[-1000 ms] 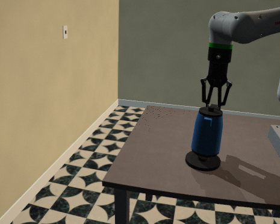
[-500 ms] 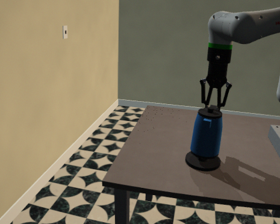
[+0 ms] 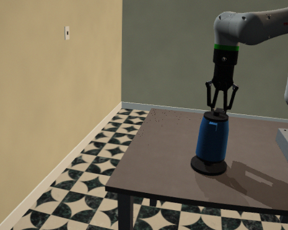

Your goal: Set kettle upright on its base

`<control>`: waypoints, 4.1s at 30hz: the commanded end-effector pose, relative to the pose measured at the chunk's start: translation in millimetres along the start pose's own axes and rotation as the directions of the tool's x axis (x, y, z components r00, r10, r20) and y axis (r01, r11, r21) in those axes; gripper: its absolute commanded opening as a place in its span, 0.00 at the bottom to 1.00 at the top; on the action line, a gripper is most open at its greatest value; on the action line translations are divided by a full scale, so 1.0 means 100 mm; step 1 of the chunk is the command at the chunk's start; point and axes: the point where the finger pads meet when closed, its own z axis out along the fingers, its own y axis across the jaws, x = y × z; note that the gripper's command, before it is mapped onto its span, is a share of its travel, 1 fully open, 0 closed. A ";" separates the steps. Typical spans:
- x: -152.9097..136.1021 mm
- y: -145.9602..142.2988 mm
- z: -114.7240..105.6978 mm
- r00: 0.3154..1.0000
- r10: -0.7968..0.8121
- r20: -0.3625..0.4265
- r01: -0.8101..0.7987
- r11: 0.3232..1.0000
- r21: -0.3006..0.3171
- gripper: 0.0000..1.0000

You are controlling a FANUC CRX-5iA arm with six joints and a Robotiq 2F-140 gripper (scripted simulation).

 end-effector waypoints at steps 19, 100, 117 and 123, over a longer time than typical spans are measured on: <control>0.00 0.00 0.00 1.000 0.000 0.000 0.000 1.000 0.000 0.00; 0.00 0.00 0.21 1.000 0.000 0.000 0.000 1.000 0.000 0.00; 0.00 0.00 0.24 1.000 0.000 0.000 0.000 1.000 0.000 0.00; 0.00 0.00 0.24 1.000 0.000 0.000 0.000 1.000 0.000 0.00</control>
